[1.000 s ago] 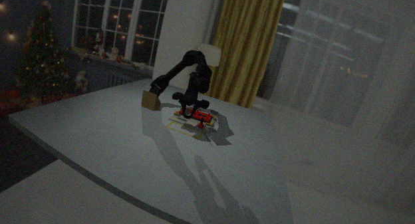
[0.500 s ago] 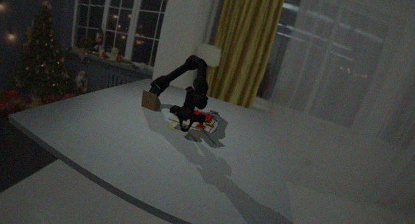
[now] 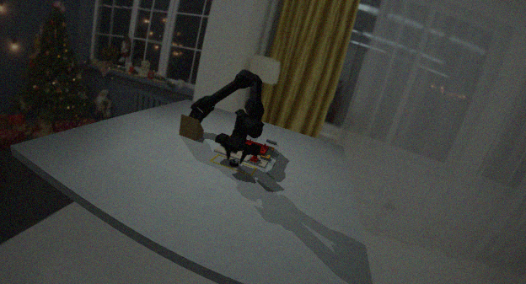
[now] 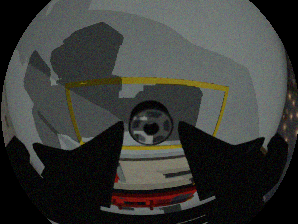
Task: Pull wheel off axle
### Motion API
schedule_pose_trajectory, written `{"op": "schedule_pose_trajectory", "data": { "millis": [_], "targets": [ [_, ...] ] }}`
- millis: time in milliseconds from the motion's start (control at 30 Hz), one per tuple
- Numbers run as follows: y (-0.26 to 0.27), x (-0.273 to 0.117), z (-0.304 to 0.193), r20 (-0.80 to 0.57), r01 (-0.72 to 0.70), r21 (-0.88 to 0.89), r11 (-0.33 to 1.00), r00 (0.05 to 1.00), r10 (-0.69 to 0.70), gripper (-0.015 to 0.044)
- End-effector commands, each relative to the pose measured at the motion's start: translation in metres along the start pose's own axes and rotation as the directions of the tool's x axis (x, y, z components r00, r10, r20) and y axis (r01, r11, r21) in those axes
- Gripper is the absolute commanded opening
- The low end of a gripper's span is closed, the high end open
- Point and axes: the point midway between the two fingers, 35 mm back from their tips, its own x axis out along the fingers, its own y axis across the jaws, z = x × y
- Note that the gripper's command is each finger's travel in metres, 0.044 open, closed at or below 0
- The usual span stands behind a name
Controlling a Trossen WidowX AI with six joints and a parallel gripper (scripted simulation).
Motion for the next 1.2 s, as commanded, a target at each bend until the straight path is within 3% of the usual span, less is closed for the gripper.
{"op": "schedule_pose_trajectory", "data": {
  "millis": [0, 133, 233, 433, 600, 1167],
  "targets": [
    [0.001, -0.017, 0.002, 0.005, -0.003, -0.004, 1.0, 1.0, 0.003, 0.03],
    [0.0, -0.055, 0.001, 0.004, -0.003, -0.002, 1.0, 1.0, 0.003, 0.03],
    [0.0, -0.058, 0.001, 0.004, -0.003, -0.001, 1.0, 1.0, 0.003, 0.03],
    [-0.044, -0.084, -0.015, 0.009, -0.006, 0.004, 1.0, 1.0, 0.006, 0.044],
    [-0.081, -0.103, -0.033, 0.003, 0.001, 0.002, 1.0, 1.0, -0.001, 0.044],
    [-0.081, -0.103, -0.033, 0.003, 0.001, 0.002, 1.0, 1.0, -0.001, 0.044]
  ]
}}
